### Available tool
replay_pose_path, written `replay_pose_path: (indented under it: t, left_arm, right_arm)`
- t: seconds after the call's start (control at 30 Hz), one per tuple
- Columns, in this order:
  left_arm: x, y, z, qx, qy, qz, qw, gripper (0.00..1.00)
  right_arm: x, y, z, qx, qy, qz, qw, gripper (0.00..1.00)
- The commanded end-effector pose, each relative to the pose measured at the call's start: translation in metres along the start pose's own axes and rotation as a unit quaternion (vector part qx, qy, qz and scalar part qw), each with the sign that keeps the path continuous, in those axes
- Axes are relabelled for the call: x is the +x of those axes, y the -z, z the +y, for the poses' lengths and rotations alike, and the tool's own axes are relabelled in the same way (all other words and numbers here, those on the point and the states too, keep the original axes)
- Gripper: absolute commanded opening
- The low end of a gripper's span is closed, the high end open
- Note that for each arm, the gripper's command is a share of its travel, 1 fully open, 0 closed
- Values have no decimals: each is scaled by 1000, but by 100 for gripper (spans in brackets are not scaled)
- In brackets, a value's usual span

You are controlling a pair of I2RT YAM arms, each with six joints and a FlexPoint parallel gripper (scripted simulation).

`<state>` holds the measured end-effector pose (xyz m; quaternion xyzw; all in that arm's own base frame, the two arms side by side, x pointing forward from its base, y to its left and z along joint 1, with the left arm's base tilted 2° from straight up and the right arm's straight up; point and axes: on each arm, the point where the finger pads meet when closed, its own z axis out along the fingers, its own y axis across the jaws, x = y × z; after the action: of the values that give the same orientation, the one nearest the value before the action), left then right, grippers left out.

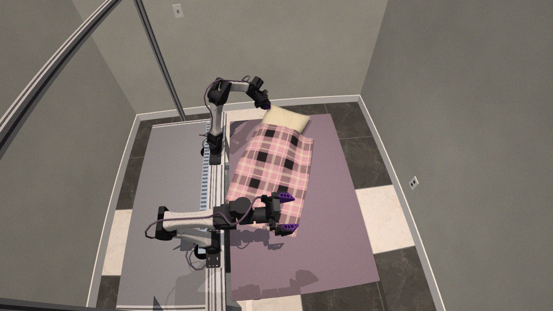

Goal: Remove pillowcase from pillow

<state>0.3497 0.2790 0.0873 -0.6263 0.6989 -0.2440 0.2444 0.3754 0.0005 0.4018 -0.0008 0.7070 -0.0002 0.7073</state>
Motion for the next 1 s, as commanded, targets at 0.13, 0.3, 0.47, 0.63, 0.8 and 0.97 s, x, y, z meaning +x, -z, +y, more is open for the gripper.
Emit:
replay_pose_path:
  t: [0.13, 0.3, 0.47, 0.63, 0.8, 0.97]
  left_arm:
    - [-23, 7, -12, 10, -12, -20, 1000, 0]
    - [-15, -11, 11, -1, 2, -8, 1000, 0]
    - [-12, -17, 13, -1, 1, -4, 1000, 0]
    - [-10, -22, 15, 0, -2, -3, 1000, 0]
    - [-11, -14, 8, 8, -8, -10, 1000, 0]
    - [-14, -12, 1, 14, -13, -15, 1000, 0]
  right_arm:
    - [-10, 1, 3, -6, -4, -8, 1000, 100]
    - [-10, 1, 3, -6, -4, -8, 1000, 100]
    - [-10, 1, 3, -6, -4, -8, 1000, 100]
    - [-10, 1, 3, -6, -4, -8, 1000, 100]
    - [-10, 1, 3, -6, -4, -8, 1000, 60]
    - [-5, 1, 1, -3, -1, -4, 1000, 60]
